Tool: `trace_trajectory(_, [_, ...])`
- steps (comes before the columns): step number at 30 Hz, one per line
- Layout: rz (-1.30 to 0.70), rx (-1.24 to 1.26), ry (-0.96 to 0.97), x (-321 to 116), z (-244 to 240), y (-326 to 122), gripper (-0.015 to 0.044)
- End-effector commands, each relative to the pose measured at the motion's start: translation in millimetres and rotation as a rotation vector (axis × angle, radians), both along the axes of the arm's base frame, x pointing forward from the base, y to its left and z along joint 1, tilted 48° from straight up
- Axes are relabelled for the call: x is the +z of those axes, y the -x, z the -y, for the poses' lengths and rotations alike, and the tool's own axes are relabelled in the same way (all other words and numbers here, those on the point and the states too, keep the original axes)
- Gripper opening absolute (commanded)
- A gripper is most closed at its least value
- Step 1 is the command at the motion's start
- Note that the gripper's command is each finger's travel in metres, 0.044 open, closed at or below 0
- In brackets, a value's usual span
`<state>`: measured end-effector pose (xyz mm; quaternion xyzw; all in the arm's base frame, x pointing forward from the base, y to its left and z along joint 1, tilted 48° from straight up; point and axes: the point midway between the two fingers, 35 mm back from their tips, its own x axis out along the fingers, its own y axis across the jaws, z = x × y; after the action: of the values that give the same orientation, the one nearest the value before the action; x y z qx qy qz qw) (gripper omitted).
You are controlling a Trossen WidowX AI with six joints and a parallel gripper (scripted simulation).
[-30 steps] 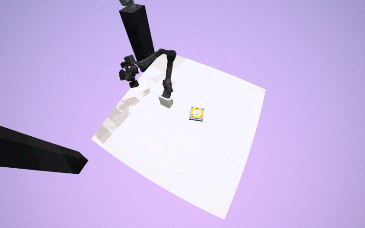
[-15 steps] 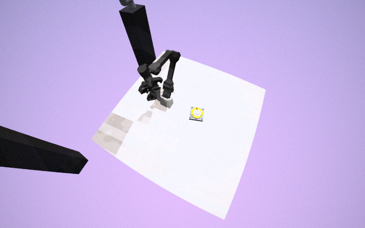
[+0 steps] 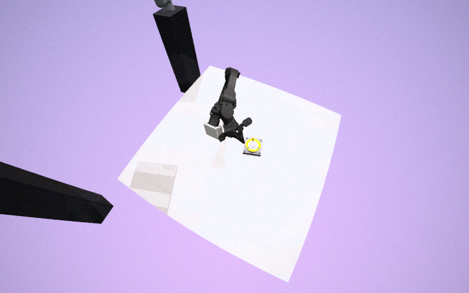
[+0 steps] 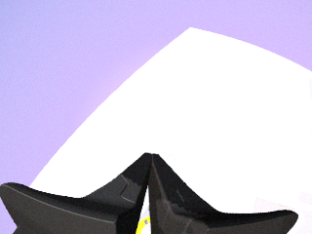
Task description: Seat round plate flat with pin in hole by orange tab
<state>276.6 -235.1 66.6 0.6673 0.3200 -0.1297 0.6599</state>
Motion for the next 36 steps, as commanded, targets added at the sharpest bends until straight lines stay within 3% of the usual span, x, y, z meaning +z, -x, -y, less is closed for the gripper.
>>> trace_trajectory(1, [-0.021, 0.210, 0.041, -4, -44, -23, 0.0000])
trace_trajectory(10, [-0.019, 0.780, 0.117, -5, -171, -51, 0.0000])
trace_trajectory(13, [-0.003, 1.010, 0.138, -4, -221, -48, 0.0000])
trace_trajectory(20, [0.035, 1.342, 0.157, 0, -288, -26, 0.0000])
trace_trajectory(36, [0.037, 1.353, 0.156, -31, -324, -18, 0.0000])
